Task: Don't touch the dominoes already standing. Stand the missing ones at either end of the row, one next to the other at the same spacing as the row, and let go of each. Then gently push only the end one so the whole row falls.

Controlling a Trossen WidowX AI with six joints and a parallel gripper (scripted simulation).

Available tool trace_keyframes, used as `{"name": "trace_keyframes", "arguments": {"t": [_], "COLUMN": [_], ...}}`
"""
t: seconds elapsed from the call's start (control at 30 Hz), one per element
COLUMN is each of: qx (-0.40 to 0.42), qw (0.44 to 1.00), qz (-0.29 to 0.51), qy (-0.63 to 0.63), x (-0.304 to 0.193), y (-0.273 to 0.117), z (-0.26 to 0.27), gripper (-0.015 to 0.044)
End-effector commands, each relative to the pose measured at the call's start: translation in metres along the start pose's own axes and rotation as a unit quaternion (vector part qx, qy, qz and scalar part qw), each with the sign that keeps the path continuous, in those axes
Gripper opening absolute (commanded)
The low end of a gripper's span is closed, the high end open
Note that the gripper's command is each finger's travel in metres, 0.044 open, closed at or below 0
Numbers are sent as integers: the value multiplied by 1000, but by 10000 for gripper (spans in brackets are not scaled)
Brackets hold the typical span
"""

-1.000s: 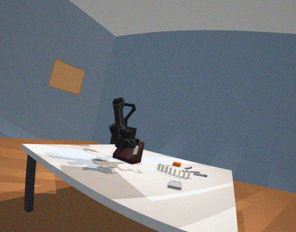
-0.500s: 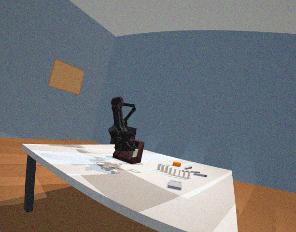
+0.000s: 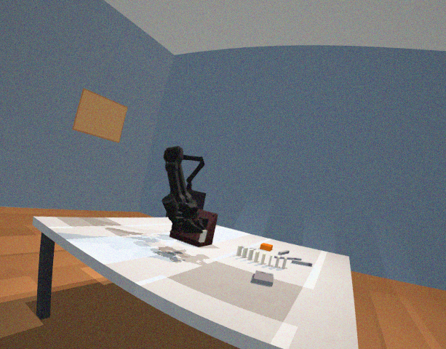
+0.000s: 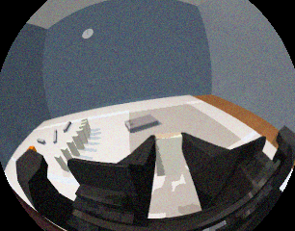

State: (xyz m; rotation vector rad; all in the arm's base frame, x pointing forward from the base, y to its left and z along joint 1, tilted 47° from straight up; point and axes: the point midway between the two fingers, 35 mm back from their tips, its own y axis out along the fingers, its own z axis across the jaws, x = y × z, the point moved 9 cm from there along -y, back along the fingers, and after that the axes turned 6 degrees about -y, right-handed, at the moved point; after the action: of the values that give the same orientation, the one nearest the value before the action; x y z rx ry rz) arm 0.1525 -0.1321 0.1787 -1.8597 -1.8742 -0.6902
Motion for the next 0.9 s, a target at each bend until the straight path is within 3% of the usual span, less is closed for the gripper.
{"name": "trace_keyframes", "arguments": {"t": [0.0,0.87], "qx": [2,8], "qw": [1000,1000], "qz": [-1,9], "qy": [-4,-3], "x": [-5,-49], "y": [1,7], "z": [-1,8], "gripper": [107,107]}}
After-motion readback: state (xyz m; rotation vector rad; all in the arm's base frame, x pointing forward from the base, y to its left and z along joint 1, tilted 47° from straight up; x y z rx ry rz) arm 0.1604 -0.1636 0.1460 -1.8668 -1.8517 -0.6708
